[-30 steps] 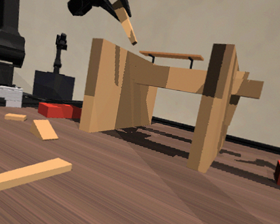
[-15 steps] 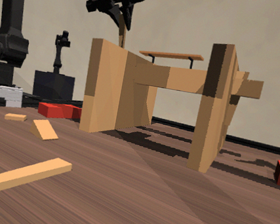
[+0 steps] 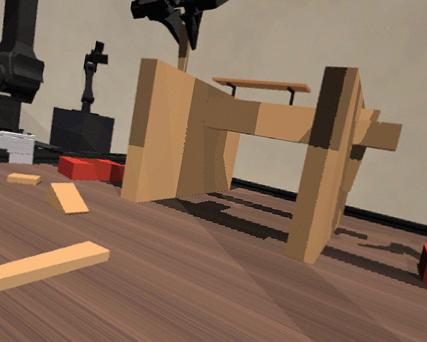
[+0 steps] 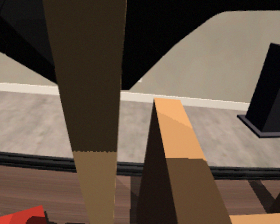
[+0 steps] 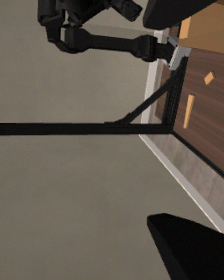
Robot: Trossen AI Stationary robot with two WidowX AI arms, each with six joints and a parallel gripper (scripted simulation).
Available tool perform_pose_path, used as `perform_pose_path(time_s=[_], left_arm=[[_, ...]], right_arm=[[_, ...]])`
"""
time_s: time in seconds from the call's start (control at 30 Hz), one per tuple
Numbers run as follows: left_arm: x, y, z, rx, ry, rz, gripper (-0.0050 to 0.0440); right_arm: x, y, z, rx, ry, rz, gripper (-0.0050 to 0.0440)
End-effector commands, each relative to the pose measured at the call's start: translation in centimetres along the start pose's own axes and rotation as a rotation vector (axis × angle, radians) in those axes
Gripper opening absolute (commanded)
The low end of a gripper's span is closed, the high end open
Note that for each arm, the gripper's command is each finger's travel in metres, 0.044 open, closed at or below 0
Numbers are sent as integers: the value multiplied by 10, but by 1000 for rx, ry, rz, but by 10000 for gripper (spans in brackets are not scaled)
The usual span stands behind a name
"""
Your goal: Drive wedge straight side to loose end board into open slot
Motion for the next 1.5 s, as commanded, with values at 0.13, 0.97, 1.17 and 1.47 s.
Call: perform_pose_path(time_s=[0.13, 0.97, 1.17, 1.47], left_arm=[[2, 2, 7, -6, -1, 4, 0], [9, 4, 30, -7, -6, 2, 0], [9, 4, 30, -7, -6, 2, 0], [10, 3, 31, -7, -6, 2, 0]], right_arm=[[0, 2, 0, 2, -1, 6, 440], [0, 2, 0, 2, -1, 6, 440], [0, 2, 0, 2, -1, 6, 440], [0, 2, 0, 2, -1, 6, 440]])
Point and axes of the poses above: on each arm, the point midway between the two fingers, 35 mm back from their tips, its own x axis out along the fingers, its own z axis across the jaws, y = z × x, the point moved 9 cm from there along -x, back along the fingers, and after that the axes turned 10 degrees about x, right-handed, at the moved point
